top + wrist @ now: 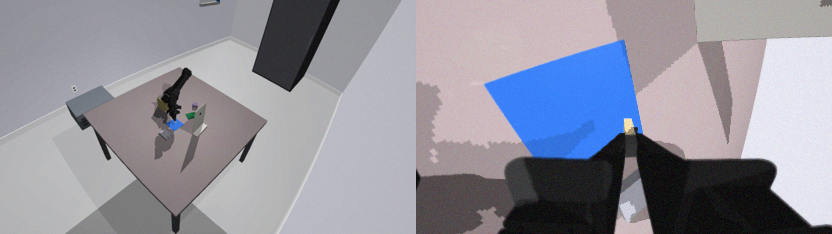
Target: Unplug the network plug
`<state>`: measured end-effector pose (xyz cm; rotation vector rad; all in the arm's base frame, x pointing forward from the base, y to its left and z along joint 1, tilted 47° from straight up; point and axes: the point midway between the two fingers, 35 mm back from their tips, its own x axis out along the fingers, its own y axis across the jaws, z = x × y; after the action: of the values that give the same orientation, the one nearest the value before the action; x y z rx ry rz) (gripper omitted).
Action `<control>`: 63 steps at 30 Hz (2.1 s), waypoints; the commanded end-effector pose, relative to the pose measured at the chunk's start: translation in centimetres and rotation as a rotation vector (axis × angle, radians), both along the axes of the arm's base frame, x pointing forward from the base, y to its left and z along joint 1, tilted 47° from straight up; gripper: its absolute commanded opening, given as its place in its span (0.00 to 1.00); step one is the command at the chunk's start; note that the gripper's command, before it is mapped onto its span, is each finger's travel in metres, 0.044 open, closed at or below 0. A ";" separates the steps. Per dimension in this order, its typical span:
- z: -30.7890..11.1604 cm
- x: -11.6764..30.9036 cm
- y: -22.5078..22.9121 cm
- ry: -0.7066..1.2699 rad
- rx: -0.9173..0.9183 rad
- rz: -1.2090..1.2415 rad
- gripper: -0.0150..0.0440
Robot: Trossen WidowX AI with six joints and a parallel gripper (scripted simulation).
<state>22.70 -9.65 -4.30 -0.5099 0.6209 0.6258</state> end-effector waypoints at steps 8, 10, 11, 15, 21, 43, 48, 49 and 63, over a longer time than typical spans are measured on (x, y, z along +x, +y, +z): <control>-0.9 0.0 1.1 0.007 0.005 -0.001 0.25; -1.1 0.1 1.2 0.007 0.005 -0.001 0.25; -1.1 0.1 1.3 0.007 0.005 -0.001 0.25; -1.4 0.1 1.7 0.006 0.006 -0.001 0.25; -1.7 0.1 2.2 0.005 0.007 -0.001 0.25; -2.1 0.4 2.9 -0.001 0.007 0.000 0.25; -2.1 0.4 2.9 -0.001 0.007 0.000 0.25; -2.1 0.4 2.9 -0.001 0.007 0.000 0.30; -1.9 0.1 2.7 0.001 0.006 0.000 0.52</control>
<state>22.92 -6.75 -6.40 -0.4992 0.6220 0.6300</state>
